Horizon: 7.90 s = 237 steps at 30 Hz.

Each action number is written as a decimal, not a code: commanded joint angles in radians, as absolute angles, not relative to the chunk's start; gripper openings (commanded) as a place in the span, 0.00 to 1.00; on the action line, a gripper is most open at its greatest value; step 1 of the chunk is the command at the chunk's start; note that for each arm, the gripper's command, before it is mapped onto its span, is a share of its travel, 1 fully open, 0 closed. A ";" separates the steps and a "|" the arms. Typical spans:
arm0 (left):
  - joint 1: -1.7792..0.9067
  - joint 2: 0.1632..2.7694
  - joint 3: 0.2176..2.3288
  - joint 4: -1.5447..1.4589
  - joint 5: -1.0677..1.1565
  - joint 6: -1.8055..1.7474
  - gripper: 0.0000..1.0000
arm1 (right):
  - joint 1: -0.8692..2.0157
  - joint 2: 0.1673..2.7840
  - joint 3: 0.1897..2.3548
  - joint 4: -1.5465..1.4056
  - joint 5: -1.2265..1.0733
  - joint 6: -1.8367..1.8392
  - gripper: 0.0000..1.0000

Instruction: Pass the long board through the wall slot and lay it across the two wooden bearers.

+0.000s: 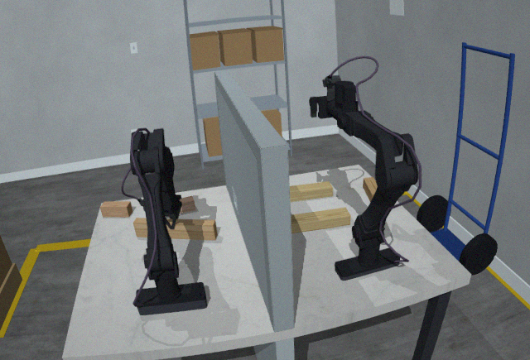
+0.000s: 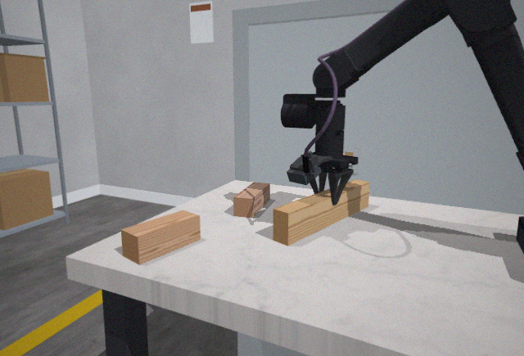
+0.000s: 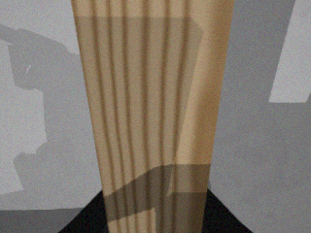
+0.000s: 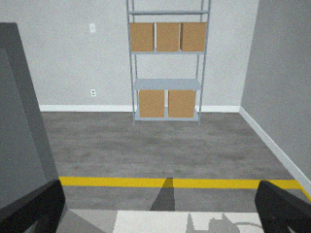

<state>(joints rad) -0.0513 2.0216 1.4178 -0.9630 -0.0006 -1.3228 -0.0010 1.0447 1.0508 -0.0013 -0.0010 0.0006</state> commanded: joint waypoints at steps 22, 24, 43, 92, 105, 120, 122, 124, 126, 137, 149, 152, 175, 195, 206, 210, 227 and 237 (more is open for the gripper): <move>-0.055 1.952 1.521 -1.089 0.000 -1.326 0.00 | -0.009 1.022 1.089 0.002 0.013 -0.012 1.00; -0.054 1.951 1.528 -1.099 0.000 -1.326 0.00 | -0.009 1.022 1.089 0.002 0.013 -0.012 1.00; -0.032 1.884 1.462 -0.966 0.043 -1.310 0.00 | -0.009 1.022 1.089 0.002 0.013 -0.012 1.00; 0.112 1.464 0.521 0.326 0.342 -1.294 0.00 | -0.009 1.022 1.089 0.002 0.013 -0.012 1.00; 0.102 1.478 0.524 0.397 0.342 -1.299 0.00 | -0.009 1.022 1.089 0.002 0.013 -0.012 1.00; 0.104 1.498 0.505 0.430 0.338 -1.289 0.00 | -0.009 1.022 1.089 0.002 0.013 -0.012 1.00; 0.106 1.507 0.486 0.438 0.337 -1.287 0.00 | -0.009 1.022 1.089 0.002 0.013 -0.012 1.00; 0.106 1.508 0.485 0.444 0.336 -1.285 0.00 | -0.009 1.022 1.089 0.002 0.013 -0.012 1.00; 0.107 1.508 0.503 0.450 0.336 -1.283 0.00 | -0.009 1.022 1.089 0.002 0.013 -0.012 1.00; 0.105 1.537 0.468 0.481 0.334 -1.282 0.00 | -0.009 1.022 1.089 0.002 0.013 -0.012 1.00; 0.107 1.571 0.438 0.516 0.331 -1.281 0.00 | -0.009 1.021 1.089 0.002 0.013 -0.012 1.00; 0.103 1.563 0.468 0.527 0.331 -1.281 0.00 | -0.009 1.022 1.089 0.002 0.013 -0.012 1.00; 0.121 1.625 0.404 0.610 0.340 -1.297 0.00 | -0.009 1.022 1.089 0.002 0.013 -0.012 1.00; 0.150 1.671 0.335 0.827 0.389 -1.306 0.00 | -0.009 1.022 1.089 0.002 0.013 -0.012 1.00; 0.162 1.696 0.300 0.931 0.411 -1.311 0.00 | -0.009 1.022 1.089 0.002 0.013 -0.012 1.00; 0.170 1.738 0.279 1.030 0.428 -1.318 0.00 | -0.009 1.022 1.089 0.002 0.013 -0.012 1.00; 0.174 1.860 0.259 1.196 0.439 -1.338 0.00 | -0.009 1.022 1.089 0.002 0.013 -0.012 1.00; 0.194 1.921 0.227 1.334 0.466 -1.344 0.00 | -0.009 1.021 1.089 0.002 0.013 -0.012 1.00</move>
<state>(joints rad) 0.1795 1.9034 0.2348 1.1625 0.4309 -1.3434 -0.0010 1.0447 1.0508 -0.0013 -0.0010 0.0006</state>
